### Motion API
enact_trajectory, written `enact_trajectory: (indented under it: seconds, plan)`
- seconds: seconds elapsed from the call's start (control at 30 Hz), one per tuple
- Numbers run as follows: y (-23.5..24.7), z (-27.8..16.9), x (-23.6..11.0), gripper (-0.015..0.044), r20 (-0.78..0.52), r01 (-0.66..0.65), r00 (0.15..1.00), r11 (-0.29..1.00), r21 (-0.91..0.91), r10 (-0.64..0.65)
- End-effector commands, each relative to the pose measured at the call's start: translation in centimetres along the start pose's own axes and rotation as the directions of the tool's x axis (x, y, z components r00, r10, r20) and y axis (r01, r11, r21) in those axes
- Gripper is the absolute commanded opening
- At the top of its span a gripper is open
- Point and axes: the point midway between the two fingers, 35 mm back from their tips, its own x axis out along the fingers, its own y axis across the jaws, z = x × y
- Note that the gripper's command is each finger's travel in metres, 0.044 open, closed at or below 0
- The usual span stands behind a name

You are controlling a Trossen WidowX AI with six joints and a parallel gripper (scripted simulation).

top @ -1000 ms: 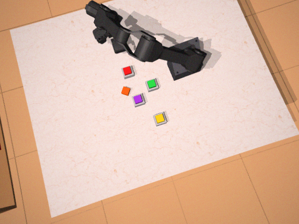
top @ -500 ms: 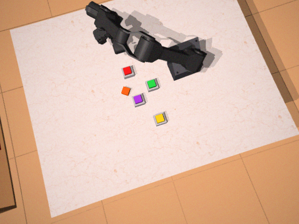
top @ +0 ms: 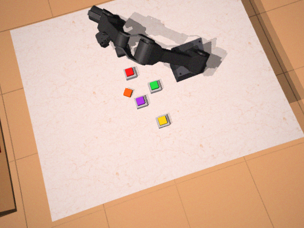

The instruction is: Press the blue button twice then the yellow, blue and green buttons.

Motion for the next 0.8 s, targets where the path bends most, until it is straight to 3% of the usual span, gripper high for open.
enact_trajectory:
  seconds: [0.0,0.77]
  plan:
    - [0.12,-0.2,0.88,0.002,-0.004,-0.008,1.0,1.0,0.007,0.008]
    - [0.07,-0.16,0.4,0.002,-0.004,-0.005,1.0,1.0,0.003,0.005]
